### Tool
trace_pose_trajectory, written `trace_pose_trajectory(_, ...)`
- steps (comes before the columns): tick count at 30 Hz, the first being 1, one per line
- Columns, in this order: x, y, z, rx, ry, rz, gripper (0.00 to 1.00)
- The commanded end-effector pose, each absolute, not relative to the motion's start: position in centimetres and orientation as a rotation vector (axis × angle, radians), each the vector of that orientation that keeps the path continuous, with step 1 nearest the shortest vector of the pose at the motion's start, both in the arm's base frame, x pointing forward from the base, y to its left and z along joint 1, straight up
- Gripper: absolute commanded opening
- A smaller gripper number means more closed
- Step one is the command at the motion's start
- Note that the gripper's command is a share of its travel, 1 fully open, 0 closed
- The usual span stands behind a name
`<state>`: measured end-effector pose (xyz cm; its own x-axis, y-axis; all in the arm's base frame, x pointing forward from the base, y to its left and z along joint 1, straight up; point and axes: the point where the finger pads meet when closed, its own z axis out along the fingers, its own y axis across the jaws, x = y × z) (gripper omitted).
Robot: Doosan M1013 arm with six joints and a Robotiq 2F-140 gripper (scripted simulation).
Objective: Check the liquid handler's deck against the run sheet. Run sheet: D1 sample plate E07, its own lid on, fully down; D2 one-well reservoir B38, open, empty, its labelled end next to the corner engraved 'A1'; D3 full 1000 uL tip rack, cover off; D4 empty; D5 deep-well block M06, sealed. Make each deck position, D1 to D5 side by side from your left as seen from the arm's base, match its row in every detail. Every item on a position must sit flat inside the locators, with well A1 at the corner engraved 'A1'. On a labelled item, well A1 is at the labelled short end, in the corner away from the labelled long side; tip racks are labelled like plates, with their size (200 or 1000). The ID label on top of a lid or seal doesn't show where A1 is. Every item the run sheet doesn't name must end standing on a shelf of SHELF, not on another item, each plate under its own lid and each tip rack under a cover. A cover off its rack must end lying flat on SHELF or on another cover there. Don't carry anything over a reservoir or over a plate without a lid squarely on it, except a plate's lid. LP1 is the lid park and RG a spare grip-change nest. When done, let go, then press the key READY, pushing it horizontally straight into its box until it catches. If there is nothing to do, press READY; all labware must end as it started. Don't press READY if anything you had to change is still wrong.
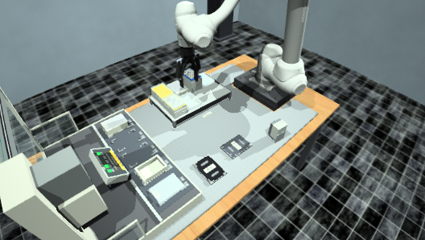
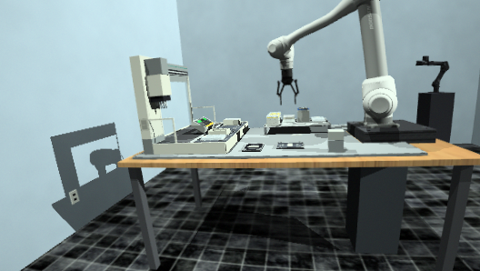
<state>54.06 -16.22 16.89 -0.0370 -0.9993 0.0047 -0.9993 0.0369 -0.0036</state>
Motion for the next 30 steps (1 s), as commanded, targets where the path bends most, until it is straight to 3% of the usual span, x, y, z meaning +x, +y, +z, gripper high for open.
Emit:
trace_pose_trajectory(1,54.1,-16.2,17.3,2.18,-2.262,0.011,0.67)
trace_pose_trajectory(30,54.1,-16.2,21.8,2.18,-2.262,0.011,0.67)
